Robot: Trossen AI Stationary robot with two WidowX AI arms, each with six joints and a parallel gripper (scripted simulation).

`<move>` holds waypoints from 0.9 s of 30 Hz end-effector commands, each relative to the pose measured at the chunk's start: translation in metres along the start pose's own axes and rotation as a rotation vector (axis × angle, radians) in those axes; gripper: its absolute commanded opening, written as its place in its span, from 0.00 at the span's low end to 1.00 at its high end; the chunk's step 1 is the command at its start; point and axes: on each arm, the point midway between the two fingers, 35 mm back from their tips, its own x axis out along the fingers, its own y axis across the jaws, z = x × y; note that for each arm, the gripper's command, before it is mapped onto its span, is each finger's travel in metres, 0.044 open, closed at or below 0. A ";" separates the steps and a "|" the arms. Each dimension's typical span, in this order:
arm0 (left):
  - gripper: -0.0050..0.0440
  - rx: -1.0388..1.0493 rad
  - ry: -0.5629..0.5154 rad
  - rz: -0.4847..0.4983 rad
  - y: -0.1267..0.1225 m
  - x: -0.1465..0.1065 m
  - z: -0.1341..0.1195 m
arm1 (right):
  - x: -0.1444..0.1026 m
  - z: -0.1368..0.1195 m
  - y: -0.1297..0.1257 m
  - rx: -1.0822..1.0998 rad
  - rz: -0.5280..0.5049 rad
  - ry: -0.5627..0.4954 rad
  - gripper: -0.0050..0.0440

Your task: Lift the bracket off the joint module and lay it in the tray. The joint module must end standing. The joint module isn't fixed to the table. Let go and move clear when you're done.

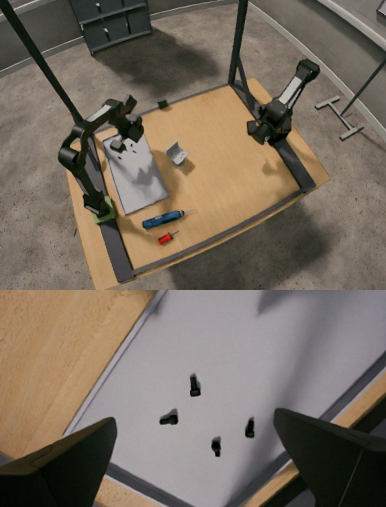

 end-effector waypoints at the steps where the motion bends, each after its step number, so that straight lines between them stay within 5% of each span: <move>1: 1.00 -0.019 0.045 0.032 0.005 -0.008 -0.003 | -0.014 0.007 0.004 -0.018 0.049 -0.009 1.00; 11: 1.00 -0.342 0.222 0.246 0.038 -0.034 -0.011 | -0.034 0.069 0.010 -0.334 0.123 -0.109 1.00; 13: 1.00 -0.342 0.222 0.246 0.038 -0.034 -0.011 | -0.034 0.069 0.010 -0.334 0.123 -0.109 1.00; 27: 1.00 -0.766 0.233 0.661 0.078 -0.086 0.001 | -0.054 0.135 0.013 -0.675 0.189 -0.212 1.00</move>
